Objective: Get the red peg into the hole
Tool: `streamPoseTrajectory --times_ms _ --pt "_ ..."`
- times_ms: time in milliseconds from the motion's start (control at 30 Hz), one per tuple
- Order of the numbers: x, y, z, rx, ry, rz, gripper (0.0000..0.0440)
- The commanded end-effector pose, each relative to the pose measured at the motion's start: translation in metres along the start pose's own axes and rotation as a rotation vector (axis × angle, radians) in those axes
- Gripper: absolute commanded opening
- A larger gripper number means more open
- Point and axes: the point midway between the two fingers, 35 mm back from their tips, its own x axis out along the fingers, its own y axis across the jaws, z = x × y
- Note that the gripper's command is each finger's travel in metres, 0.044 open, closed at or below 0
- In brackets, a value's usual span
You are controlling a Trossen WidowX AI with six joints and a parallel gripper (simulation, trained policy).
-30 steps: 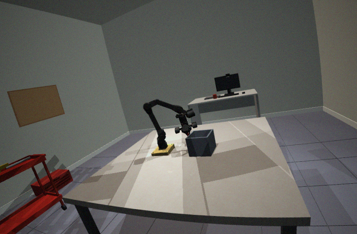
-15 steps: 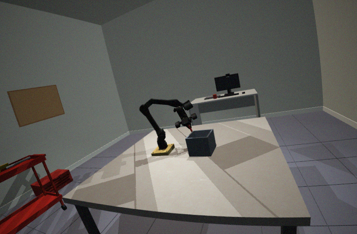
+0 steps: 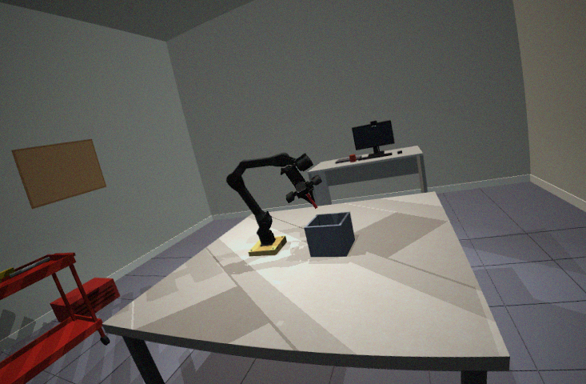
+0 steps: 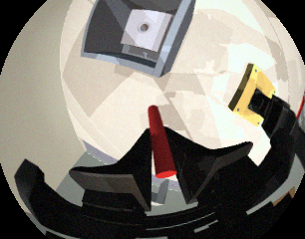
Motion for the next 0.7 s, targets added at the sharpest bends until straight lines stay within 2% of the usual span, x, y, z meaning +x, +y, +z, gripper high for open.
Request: streamPoseTrajectory --times_ms 0,667 --pt "-0.008 0.002 0.014 0.0 -0.038 -0.001 0.0" --pt "-0.007 0.001 0.078 0.05 -0.111 -0.096 0.0"
